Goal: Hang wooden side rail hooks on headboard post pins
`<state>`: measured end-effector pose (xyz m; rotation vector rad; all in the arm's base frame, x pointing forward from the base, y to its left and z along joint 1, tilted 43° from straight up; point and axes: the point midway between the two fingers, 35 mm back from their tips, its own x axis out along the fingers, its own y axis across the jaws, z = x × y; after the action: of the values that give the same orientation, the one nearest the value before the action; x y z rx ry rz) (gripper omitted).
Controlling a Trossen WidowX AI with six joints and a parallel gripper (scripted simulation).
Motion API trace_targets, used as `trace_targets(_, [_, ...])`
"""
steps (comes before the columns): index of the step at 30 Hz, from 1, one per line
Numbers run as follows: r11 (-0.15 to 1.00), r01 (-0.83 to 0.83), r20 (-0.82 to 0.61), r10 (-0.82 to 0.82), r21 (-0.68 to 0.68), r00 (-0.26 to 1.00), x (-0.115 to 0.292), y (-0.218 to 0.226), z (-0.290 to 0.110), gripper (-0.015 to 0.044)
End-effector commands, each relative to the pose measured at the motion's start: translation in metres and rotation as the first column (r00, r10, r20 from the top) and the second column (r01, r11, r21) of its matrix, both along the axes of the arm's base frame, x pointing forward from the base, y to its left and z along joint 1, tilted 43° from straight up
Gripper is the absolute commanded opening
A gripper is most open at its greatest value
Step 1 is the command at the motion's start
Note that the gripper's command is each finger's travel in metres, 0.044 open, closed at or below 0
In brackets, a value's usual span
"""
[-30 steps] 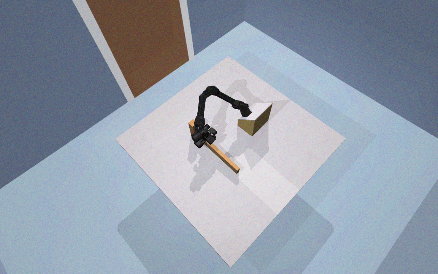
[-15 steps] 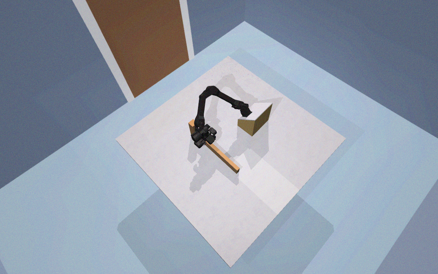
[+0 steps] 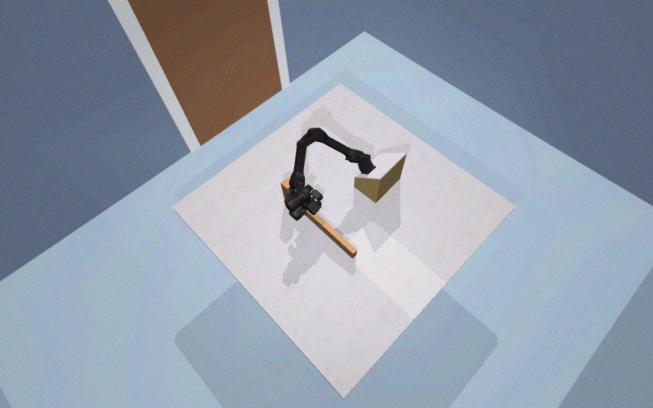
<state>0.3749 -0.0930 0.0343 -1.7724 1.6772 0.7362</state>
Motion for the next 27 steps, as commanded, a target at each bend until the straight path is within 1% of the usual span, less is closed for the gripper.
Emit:
trace_targets(1, [1.0,-0.009,0.009,0.009,0.001,1.0,0.0029,0.0021,0.0043,0.0])
trace_targets(27, [1.0,-0.009,0.009,0.009,0.001,1.0,0.001,-0.001,0.0051,0.0])
